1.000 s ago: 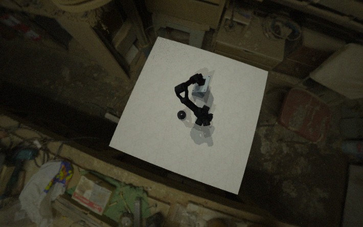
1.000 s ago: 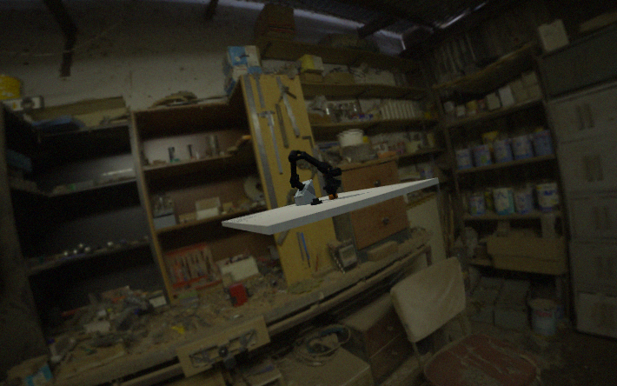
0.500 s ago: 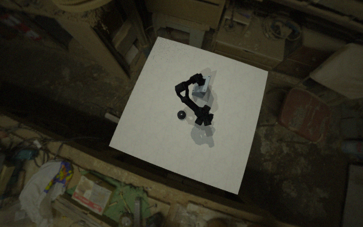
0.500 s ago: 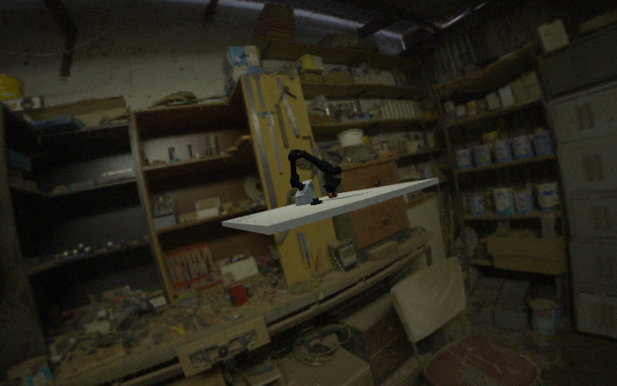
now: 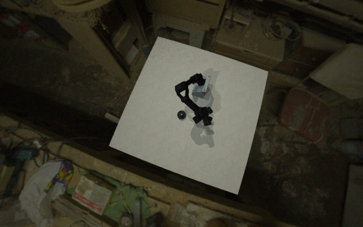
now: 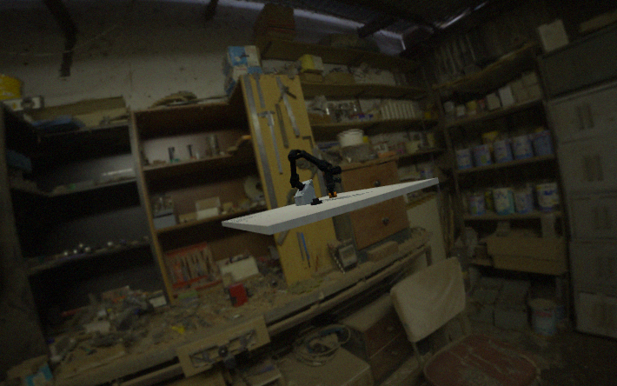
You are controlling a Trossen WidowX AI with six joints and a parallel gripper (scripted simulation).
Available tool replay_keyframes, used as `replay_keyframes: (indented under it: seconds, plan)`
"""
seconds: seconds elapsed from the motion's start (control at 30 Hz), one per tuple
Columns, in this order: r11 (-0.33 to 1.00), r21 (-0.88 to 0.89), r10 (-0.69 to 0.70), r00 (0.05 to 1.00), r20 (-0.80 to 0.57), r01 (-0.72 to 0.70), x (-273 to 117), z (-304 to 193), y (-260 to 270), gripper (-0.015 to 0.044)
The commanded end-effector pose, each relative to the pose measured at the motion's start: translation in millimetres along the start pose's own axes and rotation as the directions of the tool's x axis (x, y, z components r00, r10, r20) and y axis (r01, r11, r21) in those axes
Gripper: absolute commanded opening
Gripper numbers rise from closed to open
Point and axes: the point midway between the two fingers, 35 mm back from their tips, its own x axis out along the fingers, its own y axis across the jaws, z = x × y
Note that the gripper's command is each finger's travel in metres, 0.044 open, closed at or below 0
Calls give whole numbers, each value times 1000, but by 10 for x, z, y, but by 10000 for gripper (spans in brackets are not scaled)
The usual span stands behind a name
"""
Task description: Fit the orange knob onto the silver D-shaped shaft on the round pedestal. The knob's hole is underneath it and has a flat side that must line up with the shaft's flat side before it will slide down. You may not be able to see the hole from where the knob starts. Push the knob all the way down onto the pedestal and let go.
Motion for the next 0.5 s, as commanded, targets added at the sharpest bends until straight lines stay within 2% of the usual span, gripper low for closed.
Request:
replay_keyframes:
  seconds: [0.0, 0.1, 0.47]
  plan:
    - [999, 34, 3, 1000, 3, -3, -6, 4, 1, 180]
    - [998, 57, 3, 1000, 3, -3, -6, 4, 1, 180]
    - [907, 421, 3, 1000, 3, -4, -6, 4, 1, 180]
